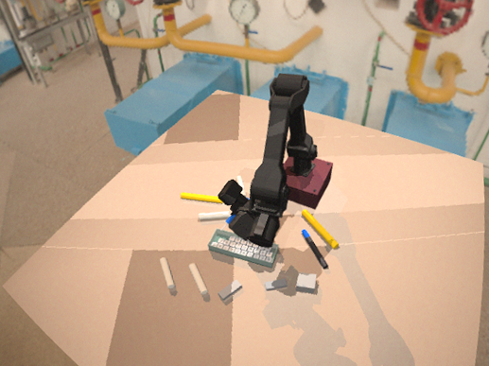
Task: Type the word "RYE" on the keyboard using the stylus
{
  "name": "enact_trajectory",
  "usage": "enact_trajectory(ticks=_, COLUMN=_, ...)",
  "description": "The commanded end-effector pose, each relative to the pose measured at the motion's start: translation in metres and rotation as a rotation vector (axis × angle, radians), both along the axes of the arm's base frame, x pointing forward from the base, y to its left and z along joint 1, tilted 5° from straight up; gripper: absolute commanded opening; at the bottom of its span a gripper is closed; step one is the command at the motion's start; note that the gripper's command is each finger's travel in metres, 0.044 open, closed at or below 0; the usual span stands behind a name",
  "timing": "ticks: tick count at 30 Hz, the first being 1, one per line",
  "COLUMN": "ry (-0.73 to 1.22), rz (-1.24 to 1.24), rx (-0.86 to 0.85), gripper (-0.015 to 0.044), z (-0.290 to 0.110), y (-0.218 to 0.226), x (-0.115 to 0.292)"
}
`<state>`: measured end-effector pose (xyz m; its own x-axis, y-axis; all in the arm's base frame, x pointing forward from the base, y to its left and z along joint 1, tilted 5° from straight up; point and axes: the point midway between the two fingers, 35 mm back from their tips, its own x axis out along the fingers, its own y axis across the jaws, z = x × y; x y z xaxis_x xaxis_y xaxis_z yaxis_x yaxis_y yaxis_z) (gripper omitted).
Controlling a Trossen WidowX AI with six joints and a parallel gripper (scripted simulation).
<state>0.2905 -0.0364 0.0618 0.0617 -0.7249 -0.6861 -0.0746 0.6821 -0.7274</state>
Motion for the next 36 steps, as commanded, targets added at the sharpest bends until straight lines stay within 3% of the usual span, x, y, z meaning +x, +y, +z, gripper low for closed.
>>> enact_trajectory(ticks=1, ry=0.07, rz=0.096, rx=-0.031, gripper=0.0, z=0.004, y=0.001, x=0.005)
enact_trajectory(ticks=36, ry=0.915, rz=0.885, rx=-0.385, gripper=0.0, z=0.03, y=0.007, x=0.035)
